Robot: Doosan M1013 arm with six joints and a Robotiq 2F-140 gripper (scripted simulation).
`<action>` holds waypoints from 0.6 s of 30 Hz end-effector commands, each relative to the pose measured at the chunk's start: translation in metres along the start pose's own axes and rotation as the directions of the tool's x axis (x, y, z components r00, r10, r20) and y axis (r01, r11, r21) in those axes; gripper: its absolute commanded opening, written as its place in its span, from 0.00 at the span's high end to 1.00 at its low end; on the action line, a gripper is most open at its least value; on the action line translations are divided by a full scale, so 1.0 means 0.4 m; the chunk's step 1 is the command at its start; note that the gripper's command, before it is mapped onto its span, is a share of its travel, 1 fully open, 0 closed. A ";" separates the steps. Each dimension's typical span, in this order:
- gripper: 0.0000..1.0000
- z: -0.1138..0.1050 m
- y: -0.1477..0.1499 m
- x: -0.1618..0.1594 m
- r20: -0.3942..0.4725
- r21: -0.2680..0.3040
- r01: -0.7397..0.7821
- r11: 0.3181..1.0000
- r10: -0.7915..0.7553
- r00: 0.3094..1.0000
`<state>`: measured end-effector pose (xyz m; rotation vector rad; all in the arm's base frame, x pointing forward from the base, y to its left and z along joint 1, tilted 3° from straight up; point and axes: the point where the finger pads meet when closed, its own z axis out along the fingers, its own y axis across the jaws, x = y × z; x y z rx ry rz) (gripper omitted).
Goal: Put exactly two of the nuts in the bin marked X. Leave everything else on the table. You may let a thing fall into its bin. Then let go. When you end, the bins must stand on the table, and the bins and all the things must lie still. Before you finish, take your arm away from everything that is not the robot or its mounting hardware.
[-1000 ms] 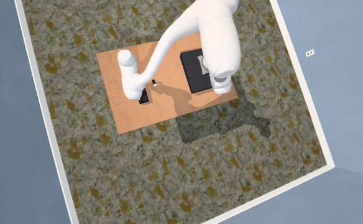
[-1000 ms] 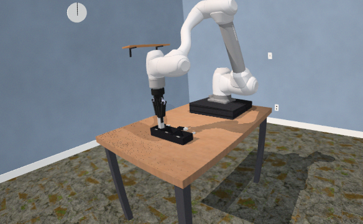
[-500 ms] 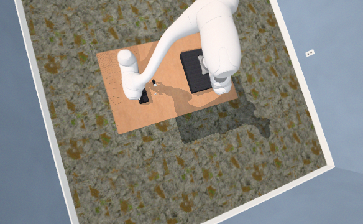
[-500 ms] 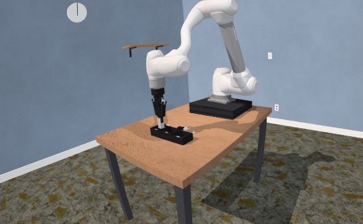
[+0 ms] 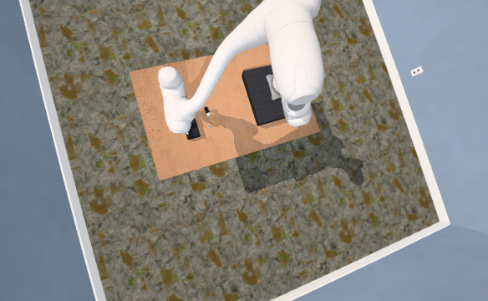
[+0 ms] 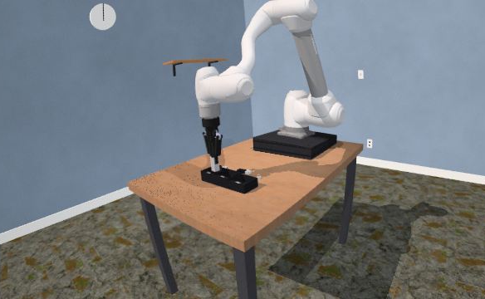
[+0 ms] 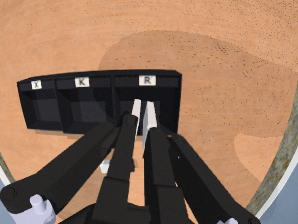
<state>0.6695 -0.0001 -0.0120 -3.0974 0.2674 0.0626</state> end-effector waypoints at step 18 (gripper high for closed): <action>0.95 -0.052 0.000 0.011 -0.007 0.002 -0.002 1.000 0.002 1.000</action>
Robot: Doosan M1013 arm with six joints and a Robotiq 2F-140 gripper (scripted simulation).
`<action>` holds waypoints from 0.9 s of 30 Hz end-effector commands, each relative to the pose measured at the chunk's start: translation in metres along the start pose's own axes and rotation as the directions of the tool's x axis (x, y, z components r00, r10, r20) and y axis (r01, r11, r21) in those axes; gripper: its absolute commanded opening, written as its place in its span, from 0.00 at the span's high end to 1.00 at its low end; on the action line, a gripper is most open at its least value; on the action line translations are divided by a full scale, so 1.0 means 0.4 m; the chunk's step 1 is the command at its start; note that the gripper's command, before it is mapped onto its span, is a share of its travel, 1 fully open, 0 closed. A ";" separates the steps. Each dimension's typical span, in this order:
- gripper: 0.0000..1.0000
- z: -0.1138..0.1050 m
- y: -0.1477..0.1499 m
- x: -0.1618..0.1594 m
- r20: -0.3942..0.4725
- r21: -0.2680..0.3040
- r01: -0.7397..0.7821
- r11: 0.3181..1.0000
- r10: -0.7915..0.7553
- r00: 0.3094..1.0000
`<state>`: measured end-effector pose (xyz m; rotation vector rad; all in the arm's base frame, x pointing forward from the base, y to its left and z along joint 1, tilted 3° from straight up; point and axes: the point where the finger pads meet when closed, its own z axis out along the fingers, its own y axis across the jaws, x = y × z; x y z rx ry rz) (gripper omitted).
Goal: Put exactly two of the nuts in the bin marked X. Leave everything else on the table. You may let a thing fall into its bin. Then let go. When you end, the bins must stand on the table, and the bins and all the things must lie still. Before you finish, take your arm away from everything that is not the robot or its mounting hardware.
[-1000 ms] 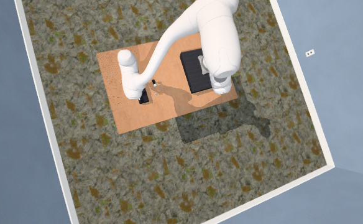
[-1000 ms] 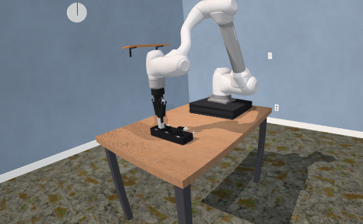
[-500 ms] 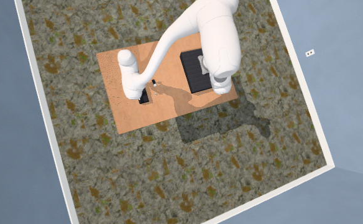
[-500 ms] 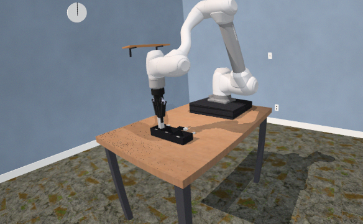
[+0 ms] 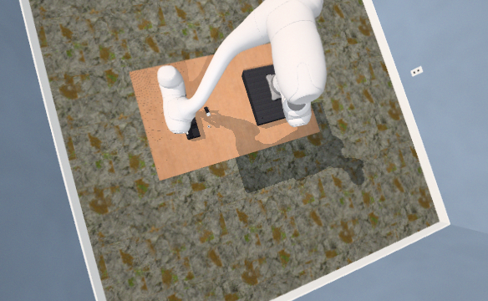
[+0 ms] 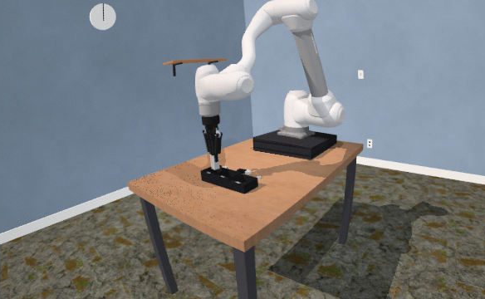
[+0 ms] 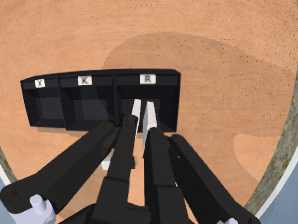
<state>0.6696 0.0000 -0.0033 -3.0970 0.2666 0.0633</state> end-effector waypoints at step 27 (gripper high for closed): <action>0.95 -0.063 0.001 0.012 -0.007 0.002 -0.003 1.000 0.003 1.000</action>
